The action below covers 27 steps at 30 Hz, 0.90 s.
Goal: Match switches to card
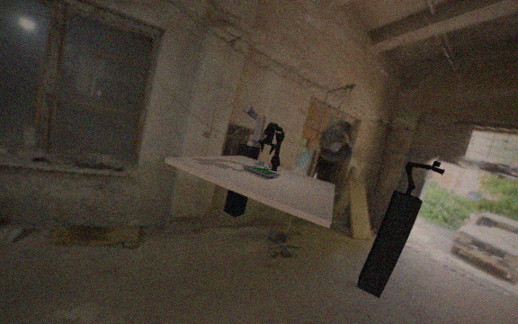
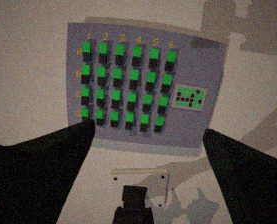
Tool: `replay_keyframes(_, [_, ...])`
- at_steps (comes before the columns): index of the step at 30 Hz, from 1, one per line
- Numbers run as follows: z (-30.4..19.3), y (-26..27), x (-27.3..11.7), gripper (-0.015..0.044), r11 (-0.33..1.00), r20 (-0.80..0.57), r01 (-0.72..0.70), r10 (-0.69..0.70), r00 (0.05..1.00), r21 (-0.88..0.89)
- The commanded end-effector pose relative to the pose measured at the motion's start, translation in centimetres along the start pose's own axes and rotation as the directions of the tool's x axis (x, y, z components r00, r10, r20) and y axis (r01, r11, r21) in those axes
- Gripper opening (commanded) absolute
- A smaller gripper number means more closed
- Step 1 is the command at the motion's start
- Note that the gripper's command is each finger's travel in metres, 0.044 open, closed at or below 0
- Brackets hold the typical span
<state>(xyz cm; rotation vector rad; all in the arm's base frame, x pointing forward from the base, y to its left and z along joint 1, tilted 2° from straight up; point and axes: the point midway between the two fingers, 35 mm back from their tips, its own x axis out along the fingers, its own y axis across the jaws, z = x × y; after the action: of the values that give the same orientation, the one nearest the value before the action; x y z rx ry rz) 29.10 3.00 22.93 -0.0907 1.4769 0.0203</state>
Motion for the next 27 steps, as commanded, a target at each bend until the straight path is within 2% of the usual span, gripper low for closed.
replay_keyframes(1, [0.0,0.2,0.2,0.0374,1.0,-0.001,-0.001,0.001,1.0,0.001])
replay_keyframes(9, [-1.2,7.4,8.3,0.0164,0.999,-0.03,-0.022,0.023,0.999,0.039])
replay_keyframes(15, [-1.5,8.0,9.0,0.0006,0.999,-0.034,-0.023,0.024,0.999,0.043])
replay_keyframes(19, [-1.5,8.0,12.2,0.0,0.999,-0.057,-0.023,0.025,0.998,0.043])
replay_keyframes(27, [-1.5,8.0,12.6,0.0,0.999,-0.059,-0.023,0.025,0.998,0.043])
